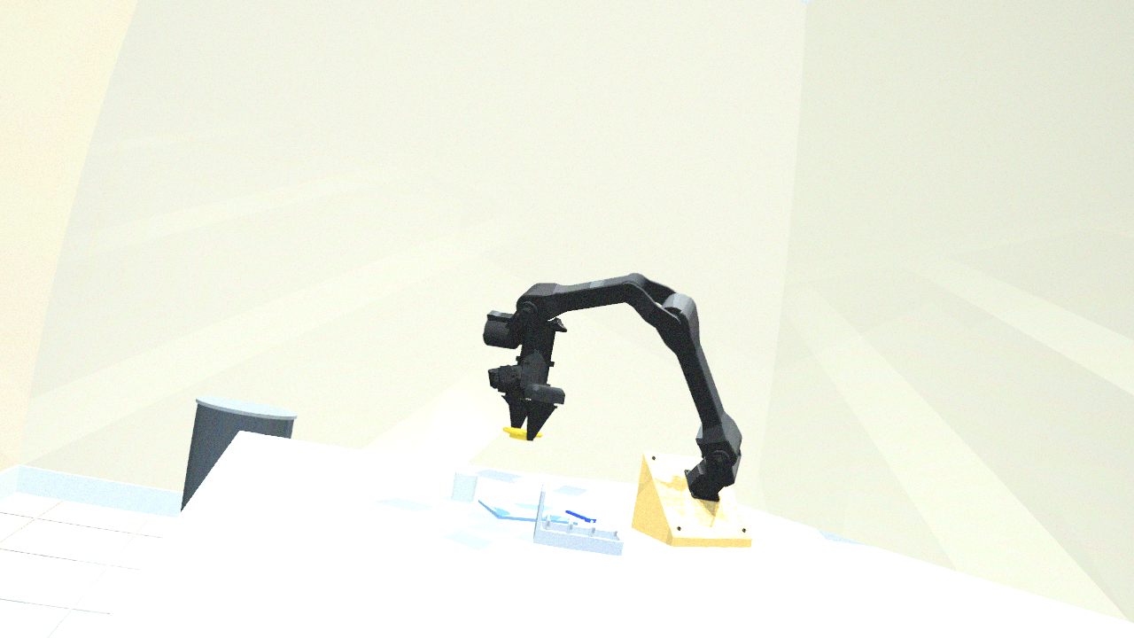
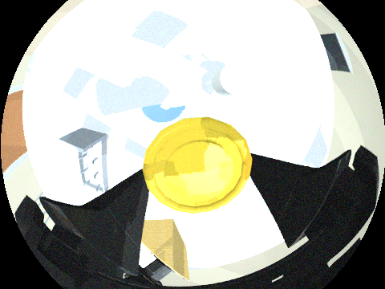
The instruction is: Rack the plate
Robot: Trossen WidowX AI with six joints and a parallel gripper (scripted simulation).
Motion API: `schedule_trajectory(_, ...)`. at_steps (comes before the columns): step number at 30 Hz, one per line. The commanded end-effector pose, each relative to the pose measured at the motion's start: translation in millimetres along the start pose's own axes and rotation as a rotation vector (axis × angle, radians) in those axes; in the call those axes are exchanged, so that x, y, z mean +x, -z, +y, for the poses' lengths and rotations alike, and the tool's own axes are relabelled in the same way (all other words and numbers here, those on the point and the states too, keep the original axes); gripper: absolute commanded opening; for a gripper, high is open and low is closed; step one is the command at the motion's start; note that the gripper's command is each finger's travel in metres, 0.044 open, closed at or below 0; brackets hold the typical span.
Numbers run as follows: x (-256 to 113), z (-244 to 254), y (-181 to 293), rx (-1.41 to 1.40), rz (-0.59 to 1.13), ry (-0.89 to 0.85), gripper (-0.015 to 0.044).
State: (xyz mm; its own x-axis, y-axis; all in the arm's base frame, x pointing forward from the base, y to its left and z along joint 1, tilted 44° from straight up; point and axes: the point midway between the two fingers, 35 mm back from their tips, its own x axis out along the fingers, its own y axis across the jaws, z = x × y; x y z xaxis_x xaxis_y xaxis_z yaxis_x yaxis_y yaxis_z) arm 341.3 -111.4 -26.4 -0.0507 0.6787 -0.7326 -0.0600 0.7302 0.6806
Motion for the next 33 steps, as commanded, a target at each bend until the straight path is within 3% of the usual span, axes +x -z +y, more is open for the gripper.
schedule_trajectory(1,-17,-1,0,-0.006,-0.002,0.002,0.0000)
schedule_trajectory(13,-44,4,-1,0.015,0.000,-0.005,0.0000)
schedule_trajectory(33,-61,104,19,0.697,-0.011,0.006,0.0000)
